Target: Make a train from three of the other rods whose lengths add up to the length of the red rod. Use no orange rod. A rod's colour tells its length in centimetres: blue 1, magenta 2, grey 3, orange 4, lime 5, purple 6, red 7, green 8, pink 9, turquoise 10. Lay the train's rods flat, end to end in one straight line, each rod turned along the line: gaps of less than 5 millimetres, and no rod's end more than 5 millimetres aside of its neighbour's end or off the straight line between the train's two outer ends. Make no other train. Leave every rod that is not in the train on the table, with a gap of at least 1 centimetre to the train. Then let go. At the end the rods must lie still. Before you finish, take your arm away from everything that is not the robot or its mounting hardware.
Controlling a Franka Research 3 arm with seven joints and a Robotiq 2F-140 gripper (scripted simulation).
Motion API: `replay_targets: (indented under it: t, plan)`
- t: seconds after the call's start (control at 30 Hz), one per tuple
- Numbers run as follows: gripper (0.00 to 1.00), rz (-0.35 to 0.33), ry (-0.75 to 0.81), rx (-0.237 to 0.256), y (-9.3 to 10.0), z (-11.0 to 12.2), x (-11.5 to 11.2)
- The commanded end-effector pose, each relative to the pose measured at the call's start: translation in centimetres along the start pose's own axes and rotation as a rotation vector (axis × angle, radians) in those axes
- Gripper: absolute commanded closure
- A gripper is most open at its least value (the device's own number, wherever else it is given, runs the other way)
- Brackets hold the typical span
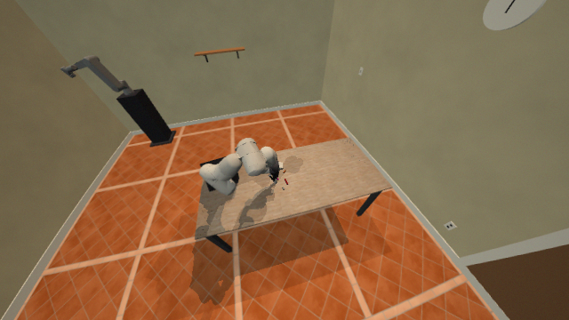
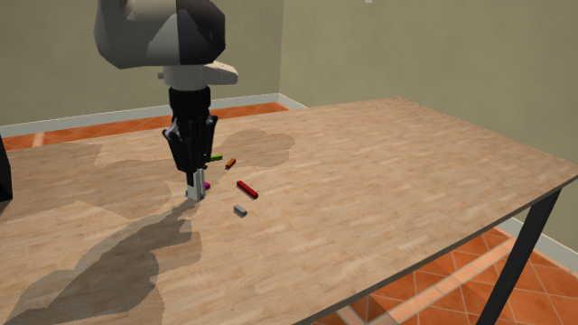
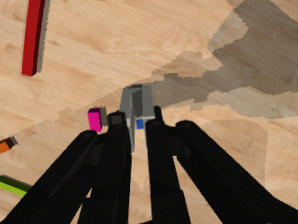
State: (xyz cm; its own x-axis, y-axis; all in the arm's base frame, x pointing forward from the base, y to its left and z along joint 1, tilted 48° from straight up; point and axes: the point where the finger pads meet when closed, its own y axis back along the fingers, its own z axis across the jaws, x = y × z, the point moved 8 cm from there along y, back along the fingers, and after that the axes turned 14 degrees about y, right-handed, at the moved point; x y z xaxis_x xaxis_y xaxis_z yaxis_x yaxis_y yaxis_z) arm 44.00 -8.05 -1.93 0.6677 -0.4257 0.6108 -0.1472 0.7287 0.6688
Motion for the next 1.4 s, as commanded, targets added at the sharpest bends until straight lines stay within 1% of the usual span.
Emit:
replay_targets:
  t: [0.0,0.3,0.33,0.5,0.53,0.6,0.63,0.7,0.73,1.13,1.27,1.37]
  plan:
    - [0.97,0.001,-0.003,0.001,-0.1,0.0,0.1]
    - [0.97,0.001,-0.003,0.001,-0.1,0.0,0.1]
    - [0.95,0.001,-0.003,0.001,-0.1,0.0,0.1]
    - [0.92,0.001,-0.003,0.001,-0.1,0.0,0.1]
    - [0.9,0.001,-0.003,0.001,-0.1,0.0,0.1]
    - [0.9,0.001,-0.003,0.001,-0.1,0.0,0.1]
    - [0.88,0.001,-0.003,0.001,-0.1,0.0,0.1]
    - [0.88,0.001,-0.003,0.001,-0.1,0.0,0.1]
    - [0.85,0.001,-0.003,0.001,-0.1,0.0,0.1]
    - [0.85,0.001,-0.003,0.001,-0.1,0.0,0.1]
    - [0.85,0.001,-0.003,0.001,0.4,0.0,0.1]
    - [0.85,0.001,-0.003,0.001,1.3,0.0,0.1]
